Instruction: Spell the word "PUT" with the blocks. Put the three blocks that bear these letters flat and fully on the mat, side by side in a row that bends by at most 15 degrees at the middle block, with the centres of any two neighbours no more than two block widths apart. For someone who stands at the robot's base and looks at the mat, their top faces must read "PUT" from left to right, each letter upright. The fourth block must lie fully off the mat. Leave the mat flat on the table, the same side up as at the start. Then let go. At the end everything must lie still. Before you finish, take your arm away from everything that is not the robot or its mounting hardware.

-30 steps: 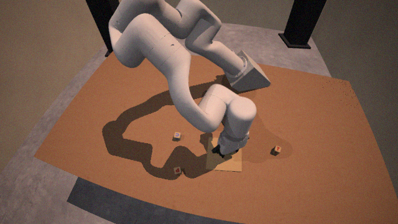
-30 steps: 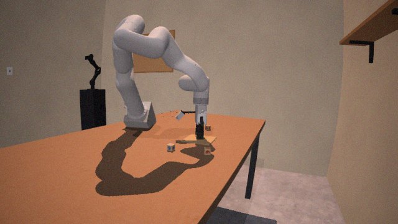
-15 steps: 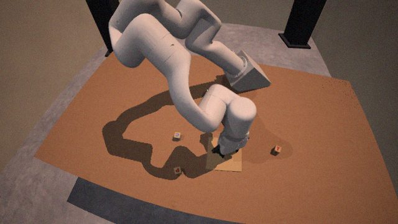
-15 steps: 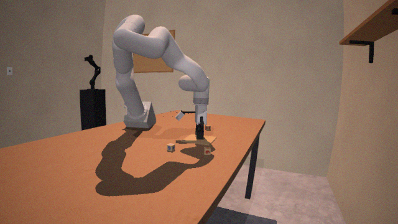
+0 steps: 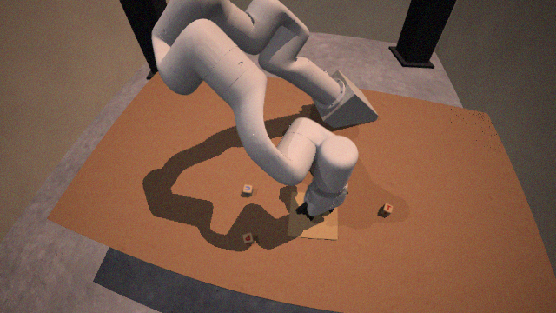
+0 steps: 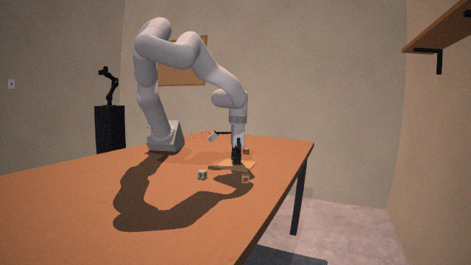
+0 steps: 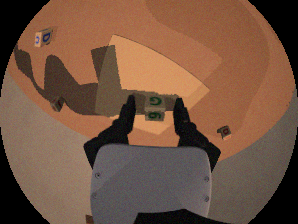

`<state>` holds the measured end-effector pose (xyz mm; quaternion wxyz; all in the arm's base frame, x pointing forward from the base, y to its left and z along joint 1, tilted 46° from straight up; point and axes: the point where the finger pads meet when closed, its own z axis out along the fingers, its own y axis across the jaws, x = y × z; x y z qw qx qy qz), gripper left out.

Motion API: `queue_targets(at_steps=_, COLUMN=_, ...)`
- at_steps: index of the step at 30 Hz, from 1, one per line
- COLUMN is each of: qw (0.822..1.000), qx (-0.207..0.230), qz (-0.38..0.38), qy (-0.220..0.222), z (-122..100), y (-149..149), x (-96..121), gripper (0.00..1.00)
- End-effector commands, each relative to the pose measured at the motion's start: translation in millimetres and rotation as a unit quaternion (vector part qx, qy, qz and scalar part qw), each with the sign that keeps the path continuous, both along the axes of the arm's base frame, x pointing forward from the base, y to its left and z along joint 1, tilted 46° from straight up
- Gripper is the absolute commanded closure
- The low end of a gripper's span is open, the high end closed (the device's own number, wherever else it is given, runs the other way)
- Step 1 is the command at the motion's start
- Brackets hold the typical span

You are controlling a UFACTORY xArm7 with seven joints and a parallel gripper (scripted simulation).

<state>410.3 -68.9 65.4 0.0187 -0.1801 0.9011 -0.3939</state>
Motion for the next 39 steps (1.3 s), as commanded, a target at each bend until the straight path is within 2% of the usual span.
queue_targets(at_steps=1, qw=1.000, qx=0.001, qz=0.002, qy=-0.001, z=0.5, y=1.6, x=1.0, gripper=0.37)
queue_targets(at_steps=2, qw=1.000, qx=0.001, qz=0.002, qy=-0.001, z=0.5, y=1.6, x=1.0, gripper=0.58)
queue_targets(at_steps=18, qw=1.000, qx=0.001, qz=0.002, qy=-0.001, z=0.5, y=1.6, x=1.0, gripper=0.58)
queue_targets(at_steps=19, qw=1.000, qx=0.001, qz=0.002, qy=-0.001, z=0.5, y=1.6, x=1.0, gripper=0.79)
queue_targets(at_steps=39, qw=1.000, qx=0.001, qz=0.002, qy=-0.001, z=0.5, y=1.6, x=1.0, gripper=0.79)
